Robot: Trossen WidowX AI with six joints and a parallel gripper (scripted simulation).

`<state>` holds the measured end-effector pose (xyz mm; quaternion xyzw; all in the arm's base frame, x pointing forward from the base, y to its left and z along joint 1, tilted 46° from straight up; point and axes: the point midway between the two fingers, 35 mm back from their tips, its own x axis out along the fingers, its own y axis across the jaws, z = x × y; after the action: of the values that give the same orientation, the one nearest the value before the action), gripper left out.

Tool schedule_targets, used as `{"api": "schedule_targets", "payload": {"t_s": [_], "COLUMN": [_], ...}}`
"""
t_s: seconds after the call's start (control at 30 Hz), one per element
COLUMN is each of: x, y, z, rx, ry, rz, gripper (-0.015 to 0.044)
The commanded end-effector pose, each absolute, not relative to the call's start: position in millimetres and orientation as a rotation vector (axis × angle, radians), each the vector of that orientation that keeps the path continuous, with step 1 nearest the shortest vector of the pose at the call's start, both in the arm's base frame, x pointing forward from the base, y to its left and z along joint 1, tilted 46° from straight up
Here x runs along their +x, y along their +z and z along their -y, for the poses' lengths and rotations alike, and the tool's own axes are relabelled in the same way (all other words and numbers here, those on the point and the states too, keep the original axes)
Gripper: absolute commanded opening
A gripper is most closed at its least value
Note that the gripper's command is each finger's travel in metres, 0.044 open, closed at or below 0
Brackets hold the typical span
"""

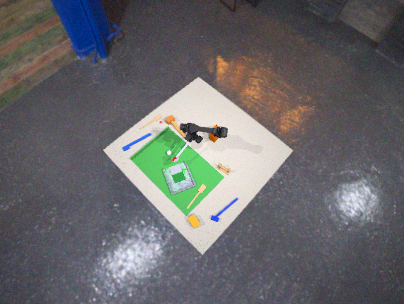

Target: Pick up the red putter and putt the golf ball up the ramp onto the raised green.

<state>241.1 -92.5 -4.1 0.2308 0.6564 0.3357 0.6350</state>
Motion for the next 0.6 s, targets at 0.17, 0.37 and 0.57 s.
{"api": "schedule_targets", "payload": {"t_s": [0.17, 0.37, 0.57], "x": [225, 218, 218], "y": [-41, -51, -58], "z": [130, 139, 132], "rx": [0.781, 0.853, 0.853], "ry": [0.459, 0.368, 0.368], "rz": [-1.665, -1.707, -1.706], "gripper": [0.0000, 0.0000, 0.0000]}}
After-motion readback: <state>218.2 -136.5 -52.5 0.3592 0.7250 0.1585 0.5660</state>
